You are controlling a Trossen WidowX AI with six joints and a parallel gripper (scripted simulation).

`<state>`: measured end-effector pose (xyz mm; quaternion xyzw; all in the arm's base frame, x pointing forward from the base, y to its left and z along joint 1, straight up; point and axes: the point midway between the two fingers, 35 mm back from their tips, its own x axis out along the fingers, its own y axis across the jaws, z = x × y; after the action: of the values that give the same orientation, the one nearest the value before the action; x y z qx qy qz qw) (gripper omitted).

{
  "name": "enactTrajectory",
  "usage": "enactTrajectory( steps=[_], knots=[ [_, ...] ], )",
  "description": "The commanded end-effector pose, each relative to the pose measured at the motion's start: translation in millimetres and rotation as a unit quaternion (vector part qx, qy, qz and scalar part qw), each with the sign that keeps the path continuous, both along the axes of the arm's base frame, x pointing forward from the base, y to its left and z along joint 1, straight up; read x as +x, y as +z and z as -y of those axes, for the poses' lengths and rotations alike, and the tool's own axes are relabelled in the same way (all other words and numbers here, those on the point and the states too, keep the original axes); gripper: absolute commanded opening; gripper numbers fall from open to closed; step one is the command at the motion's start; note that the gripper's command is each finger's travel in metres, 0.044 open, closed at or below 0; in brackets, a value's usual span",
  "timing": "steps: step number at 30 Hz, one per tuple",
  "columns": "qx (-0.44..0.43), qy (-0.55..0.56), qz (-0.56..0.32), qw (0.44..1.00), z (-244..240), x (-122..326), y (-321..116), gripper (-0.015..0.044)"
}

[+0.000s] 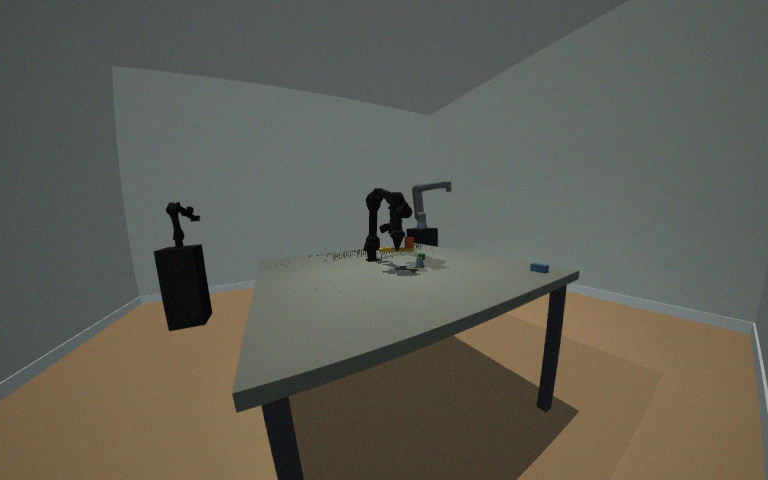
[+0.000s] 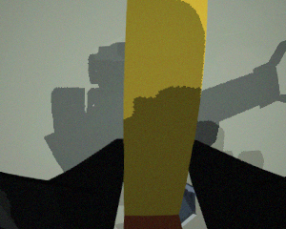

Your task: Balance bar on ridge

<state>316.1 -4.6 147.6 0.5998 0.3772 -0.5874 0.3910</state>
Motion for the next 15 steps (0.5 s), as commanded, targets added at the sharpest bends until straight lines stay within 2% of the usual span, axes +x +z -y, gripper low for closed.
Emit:
enactTrajectory(
  steps=[1,15],
  knots=[
    [0.0,0.067,0.002,0.998,-4,1,2,0.0],
    [-0.007,0.339,0.001,0.941,-18,3,2,0.0]
  ],
)
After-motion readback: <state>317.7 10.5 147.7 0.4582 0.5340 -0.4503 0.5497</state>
